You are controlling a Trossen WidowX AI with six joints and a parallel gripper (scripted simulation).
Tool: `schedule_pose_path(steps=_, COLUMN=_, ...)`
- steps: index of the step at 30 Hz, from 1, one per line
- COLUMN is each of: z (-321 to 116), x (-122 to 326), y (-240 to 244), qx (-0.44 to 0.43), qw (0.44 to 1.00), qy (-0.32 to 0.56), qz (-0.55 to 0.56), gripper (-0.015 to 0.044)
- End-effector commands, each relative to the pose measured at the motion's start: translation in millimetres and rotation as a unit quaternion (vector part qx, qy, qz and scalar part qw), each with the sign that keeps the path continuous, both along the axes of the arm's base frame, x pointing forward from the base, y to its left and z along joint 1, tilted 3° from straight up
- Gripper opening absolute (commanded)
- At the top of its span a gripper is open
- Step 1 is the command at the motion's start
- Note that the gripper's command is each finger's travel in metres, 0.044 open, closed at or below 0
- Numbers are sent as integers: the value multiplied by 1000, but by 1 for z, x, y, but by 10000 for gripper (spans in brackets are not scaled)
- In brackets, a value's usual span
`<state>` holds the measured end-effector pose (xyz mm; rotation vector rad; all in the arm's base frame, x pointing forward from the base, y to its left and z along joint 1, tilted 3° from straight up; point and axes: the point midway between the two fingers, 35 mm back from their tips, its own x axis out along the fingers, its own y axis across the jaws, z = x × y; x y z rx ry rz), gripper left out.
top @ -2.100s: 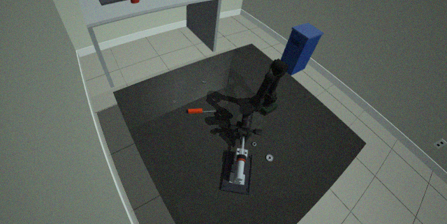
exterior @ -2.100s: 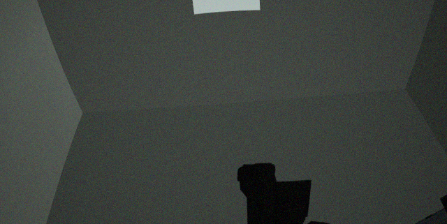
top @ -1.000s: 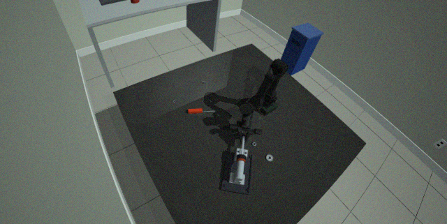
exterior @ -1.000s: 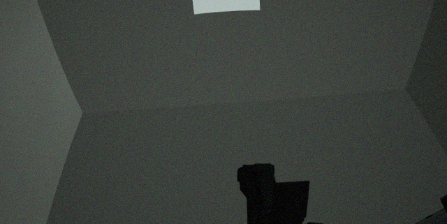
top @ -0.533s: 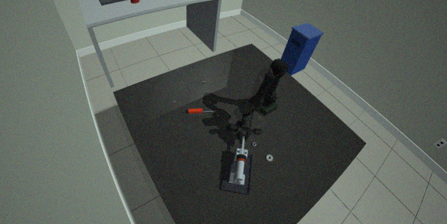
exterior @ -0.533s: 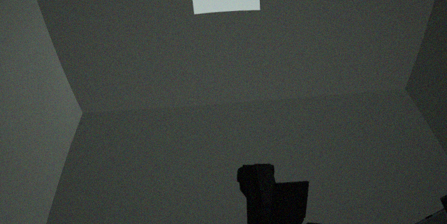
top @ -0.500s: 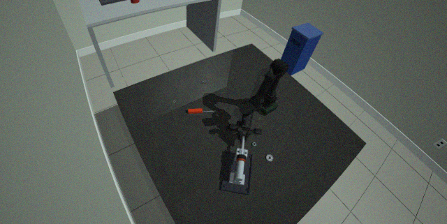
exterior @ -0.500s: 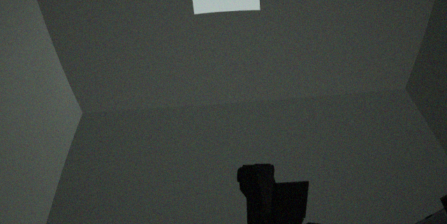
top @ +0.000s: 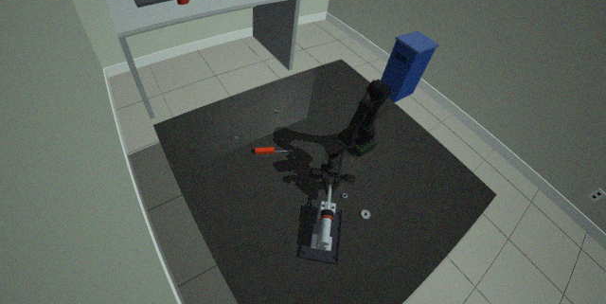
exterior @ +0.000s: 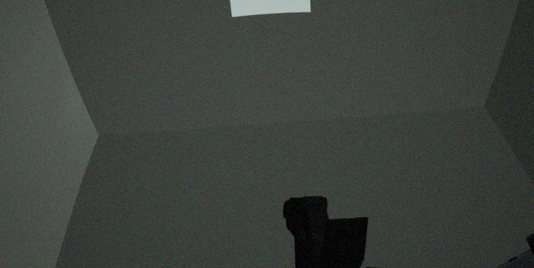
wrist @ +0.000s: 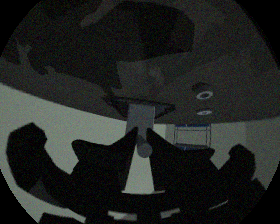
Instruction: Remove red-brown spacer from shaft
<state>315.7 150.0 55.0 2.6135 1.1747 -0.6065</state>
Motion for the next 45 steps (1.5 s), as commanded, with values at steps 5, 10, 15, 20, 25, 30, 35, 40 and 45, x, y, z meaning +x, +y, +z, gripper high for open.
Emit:
schedule_pose_path(steps=5, z=0, x=-1, y=-1, qx=0, qw=1000, qy=-1, qz=2, gripper=0)
schedule_pose_path(steps=10, z=0, x=-1, y=-1, qx=0, qw=1000, qy=-1, qz=2, gripper=0)
schedule_pose_path(steps=15, z=0, x=-2, y=-1, qx=0, qw=1000, qy=-1, qz=2, gripper=0)
schedule_pose_path(steps=20, z=0, x=-2, y=-1, qx=0, qw=1000, qy=-1, qz=2, gripper=0)
schedule_pose_path(steps=25, z=0, x=-2, y=-2, qx=0, qw=1000, qy=-1, qz=2, gripper=0)
schedule_pose_path(steps=30, z=0, x=-2, y=-2, qx=0, qw=1000, qy=-1, qz=2, gripper=0)
schedule_pose_path(steps=35, z=0, x=-3, y=-2, qx=-1, qw=1000, qy=-1, qz=2, gripper=0)
schedule_pose_path(steps=40, z=0, x=-3, y=-3, qx=-1, qw=1000, qy=-1, qz=2, gripper=0)
schedule_pose_path(steps=45, z=0, x=-3, y=-3, qx=-1, qw=1000, qy=-1, qz=2, gripper=0)
